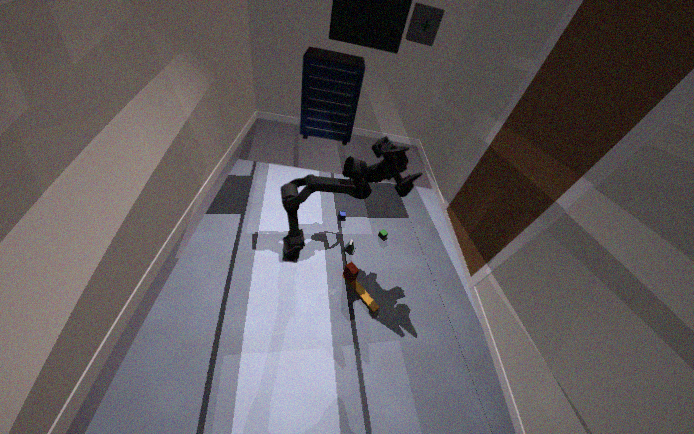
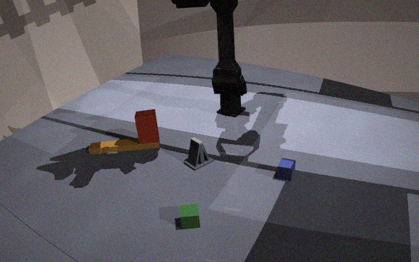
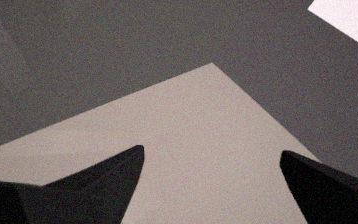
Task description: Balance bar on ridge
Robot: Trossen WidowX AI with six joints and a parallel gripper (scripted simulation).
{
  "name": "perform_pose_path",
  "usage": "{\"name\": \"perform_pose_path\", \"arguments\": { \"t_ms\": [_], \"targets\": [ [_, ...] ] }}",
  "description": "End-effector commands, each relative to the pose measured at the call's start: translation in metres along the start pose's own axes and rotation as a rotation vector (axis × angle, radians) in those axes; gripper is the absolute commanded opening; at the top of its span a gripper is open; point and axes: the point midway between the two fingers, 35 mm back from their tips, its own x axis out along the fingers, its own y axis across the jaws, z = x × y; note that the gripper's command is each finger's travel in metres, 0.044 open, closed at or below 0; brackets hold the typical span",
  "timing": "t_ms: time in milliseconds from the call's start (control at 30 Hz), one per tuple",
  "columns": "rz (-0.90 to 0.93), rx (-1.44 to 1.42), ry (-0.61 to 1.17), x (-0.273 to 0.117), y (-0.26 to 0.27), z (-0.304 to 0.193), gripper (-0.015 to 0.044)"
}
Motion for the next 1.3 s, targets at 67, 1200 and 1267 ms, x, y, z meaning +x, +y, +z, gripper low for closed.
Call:
{"name": "perform_pose_path", "arguments": {
  "t_ms": [67, 1200, 1267],
  "targets": [
    [0.016, 0.008, -0.022, 0.003, 0.006, 0.005, 0.0321],
    [0.716, 0.281, -0.186, 0.005, 0.194, 0.029, 0.0315],
    [0.769, 0.301, -0.168, 0.002, 0.206, 0.025, 0.0315]
  ]
}}
